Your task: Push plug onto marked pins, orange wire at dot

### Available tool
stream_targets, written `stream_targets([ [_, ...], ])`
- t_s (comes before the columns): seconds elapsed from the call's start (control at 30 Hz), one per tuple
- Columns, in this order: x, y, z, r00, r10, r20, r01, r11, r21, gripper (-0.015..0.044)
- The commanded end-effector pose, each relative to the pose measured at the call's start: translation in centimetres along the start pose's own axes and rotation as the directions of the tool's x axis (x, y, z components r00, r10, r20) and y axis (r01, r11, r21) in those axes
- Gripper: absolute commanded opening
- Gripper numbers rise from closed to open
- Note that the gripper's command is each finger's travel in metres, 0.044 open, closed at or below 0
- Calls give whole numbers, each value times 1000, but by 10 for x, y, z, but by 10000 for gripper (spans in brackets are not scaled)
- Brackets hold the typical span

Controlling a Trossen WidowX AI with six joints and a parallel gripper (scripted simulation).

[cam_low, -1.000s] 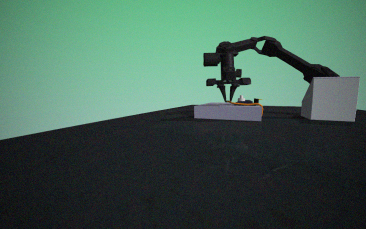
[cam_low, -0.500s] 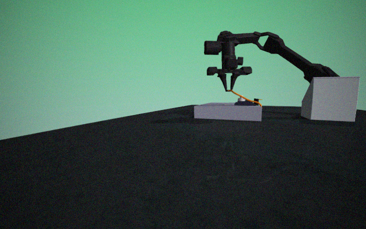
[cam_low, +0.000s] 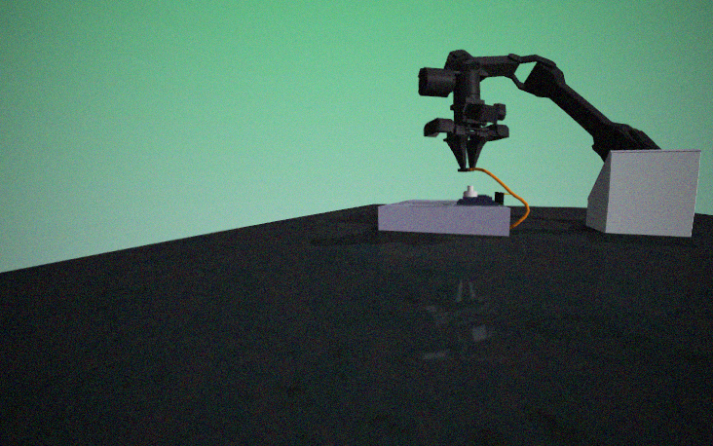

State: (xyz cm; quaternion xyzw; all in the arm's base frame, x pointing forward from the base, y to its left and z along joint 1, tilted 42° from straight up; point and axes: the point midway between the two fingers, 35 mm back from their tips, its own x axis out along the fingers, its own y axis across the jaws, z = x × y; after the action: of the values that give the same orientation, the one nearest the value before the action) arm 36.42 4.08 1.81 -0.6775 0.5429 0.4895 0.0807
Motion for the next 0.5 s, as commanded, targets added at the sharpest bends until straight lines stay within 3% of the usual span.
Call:
stream_targets([
  [0.0, -3, 12, 10, 1000, -5, 3, 5, 995, -102, 0],
  [0.47, -3, 55, 40, 1000, -3, 4, 4, 910, -415, 0],
])
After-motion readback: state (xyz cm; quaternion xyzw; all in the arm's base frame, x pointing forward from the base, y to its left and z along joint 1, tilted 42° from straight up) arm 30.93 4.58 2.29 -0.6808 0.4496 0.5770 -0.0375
